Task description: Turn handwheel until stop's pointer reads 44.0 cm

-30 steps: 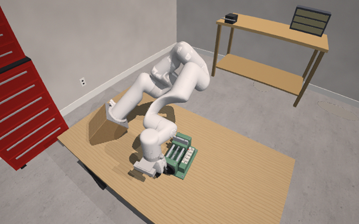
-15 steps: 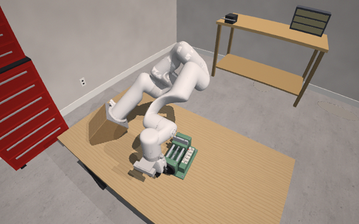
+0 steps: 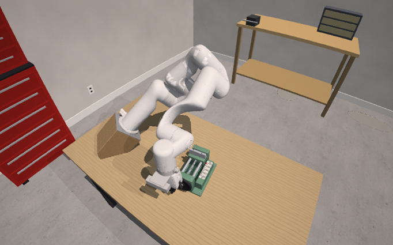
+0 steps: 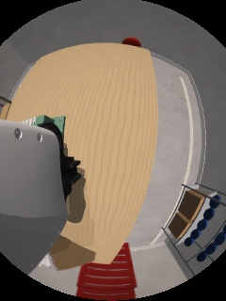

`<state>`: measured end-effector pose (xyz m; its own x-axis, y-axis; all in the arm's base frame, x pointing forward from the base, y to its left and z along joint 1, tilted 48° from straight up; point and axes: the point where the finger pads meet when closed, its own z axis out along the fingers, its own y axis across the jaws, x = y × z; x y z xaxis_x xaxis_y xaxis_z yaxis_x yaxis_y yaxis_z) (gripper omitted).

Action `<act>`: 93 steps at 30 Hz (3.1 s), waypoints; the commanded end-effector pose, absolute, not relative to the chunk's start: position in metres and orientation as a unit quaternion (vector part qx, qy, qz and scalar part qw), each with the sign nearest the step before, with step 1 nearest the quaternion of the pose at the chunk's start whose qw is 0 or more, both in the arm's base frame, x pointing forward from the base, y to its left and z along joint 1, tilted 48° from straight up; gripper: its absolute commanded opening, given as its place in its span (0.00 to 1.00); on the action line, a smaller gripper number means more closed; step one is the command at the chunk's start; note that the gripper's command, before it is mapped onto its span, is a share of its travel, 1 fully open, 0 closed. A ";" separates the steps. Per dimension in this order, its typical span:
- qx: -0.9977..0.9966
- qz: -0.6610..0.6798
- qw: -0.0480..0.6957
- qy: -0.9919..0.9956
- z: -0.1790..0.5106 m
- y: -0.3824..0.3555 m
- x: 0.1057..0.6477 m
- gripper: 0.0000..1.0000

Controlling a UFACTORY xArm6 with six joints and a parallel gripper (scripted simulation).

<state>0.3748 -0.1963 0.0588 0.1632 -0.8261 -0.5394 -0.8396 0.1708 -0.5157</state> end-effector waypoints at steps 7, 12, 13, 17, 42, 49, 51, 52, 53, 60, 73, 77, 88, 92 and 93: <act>-0.644 0.007 0.408 0.647 0.063 -0.201 0.372 0.06; -0.644 0.007 0.408 0.647 0.066 -0.203 0.371 0.06; -0.644 0.007 0.408 0.647 0.066 -0.203 0.371 0.06; -0.644 0.007 0.408 0.647 0.068 -0.204 0.370 0.06; -0.644 0.007 0.408 0.647 0.091 -0.218 0.376 0.06; -0.644 0.007 0.408 0.647 0.096 -0.220 0.381 0.06; -0.644 0.007 0.408 0.647 0.098 -0.221 0.384 0.06; -0.644 0.007 0.408 0.647 0.099 -0.221 0.385 0.06; -0.644 0.007 0.408 0.647 0.100 -0.221 0.387 0.06; -0.644 0.007 0.408 0.647 0.104 -0.222 0.399 0.06; -0.644 0.007 0.408 0.647 0.102 -0.216 0.421 0.06; -0.644 0.007 0.408 0.647 0.098 -0.212 0.428 0.06; -0.644 0.007 0.408 0.647 0.082 -0.200 0.437 0.06; -0.644 0.007 0.408 0.647 0.074 -0.195 0.436 0.06; -0.644 0.007 0.408 0.647 0.072 -0.194 0.436 0.06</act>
